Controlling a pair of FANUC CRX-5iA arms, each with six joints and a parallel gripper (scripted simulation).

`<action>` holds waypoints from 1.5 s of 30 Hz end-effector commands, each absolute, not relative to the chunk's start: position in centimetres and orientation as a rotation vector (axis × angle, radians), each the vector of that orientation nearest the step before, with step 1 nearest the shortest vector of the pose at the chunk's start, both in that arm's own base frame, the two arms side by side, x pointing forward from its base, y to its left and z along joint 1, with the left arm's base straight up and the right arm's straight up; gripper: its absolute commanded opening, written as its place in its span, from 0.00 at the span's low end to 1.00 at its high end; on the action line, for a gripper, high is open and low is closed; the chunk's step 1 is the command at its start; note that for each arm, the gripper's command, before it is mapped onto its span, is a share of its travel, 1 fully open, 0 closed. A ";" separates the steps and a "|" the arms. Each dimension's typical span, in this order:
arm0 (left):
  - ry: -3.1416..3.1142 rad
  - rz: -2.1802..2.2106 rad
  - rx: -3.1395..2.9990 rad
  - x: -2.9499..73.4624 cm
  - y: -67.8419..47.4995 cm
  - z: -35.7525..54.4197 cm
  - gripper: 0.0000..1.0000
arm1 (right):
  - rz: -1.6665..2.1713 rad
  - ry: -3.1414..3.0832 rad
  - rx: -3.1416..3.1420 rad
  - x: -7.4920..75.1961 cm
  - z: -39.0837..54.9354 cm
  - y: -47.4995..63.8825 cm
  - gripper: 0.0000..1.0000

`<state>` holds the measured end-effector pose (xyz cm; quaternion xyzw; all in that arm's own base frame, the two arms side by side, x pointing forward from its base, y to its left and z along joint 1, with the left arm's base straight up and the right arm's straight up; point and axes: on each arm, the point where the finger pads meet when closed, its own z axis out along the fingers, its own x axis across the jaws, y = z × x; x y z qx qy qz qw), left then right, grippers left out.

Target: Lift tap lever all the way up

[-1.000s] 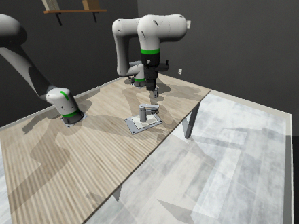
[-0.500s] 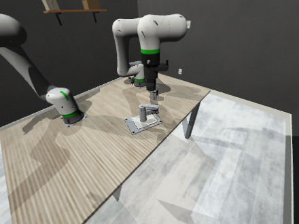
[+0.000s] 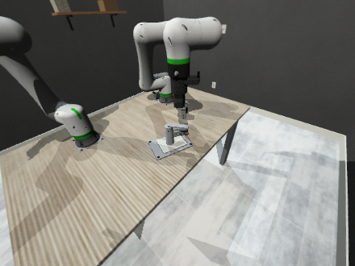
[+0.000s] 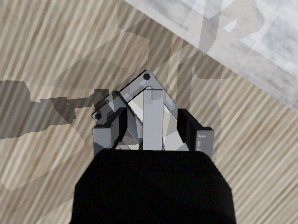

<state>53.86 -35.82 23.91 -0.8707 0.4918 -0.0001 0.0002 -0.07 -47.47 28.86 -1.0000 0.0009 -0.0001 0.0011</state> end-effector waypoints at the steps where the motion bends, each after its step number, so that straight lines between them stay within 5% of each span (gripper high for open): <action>1: 1.545 -0.004 -2.736 53.9 -35.8 23.9 1.00 | 0.000 0.003 -3.142 -0.1 29.0 -47.5 1.00; 45: 1.545 -0.003 -2.736 54.0 -35.9 18.8 1.00 | 0.000 0.003 -3.142 -0.1 29.0 -47.5 1.00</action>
